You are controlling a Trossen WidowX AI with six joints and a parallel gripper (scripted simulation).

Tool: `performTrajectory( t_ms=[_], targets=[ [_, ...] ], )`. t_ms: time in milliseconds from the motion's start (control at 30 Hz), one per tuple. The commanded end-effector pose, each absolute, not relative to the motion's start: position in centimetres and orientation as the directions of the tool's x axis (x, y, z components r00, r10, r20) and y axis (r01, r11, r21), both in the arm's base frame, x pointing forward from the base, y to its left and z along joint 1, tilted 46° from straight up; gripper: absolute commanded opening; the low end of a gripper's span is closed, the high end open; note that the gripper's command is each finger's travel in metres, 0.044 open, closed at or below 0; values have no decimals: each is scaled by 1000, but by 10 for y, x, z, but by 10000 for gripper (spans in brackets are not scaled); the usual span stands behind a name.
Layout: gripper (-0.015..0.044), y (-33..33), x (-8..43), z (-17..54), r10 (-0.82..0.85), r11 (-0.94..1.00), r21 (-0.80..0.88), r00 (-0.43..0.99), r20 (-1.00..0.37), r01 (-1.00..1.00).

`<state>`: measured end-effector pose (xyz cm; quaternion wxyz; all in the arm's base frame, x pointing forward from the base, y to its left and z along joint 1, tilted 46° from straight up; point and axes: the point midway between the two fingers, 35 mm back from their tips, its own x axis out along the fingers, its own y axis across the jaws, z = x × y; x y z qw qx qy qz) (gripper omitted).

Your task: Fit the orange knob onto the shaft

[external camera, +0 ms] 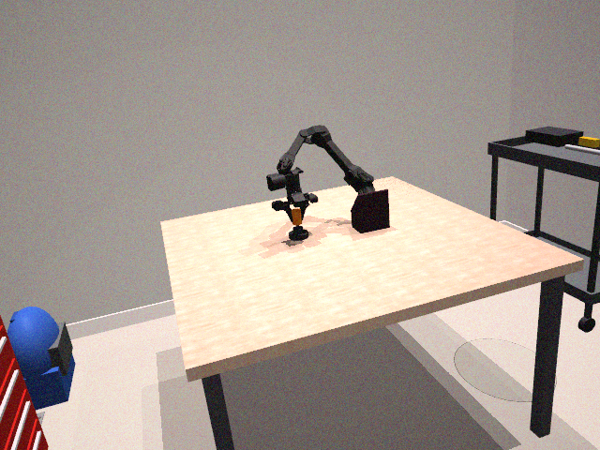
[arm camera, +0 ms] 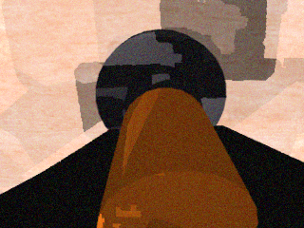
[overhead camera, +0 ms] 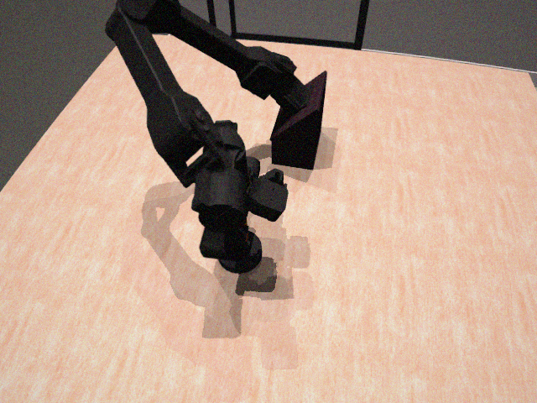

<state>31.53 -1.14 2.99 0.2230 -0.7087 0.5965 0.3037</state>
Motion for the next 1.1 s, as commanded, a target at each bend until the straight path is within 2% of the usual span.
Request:
performTrajectory(
  t_ms=[0,300,567,1067],
  targets=[
    [0,-12,316,30,-710,-191,47,105,-696,-980],
    [0,-8,317,33,-710,-197,53,105,-696,-979],
    [0,-10,318,32,-710,-328,195,105,-696,-924],
    [0,-11,314,31,-710,-328,195,105,-696,-924]
  ],
)
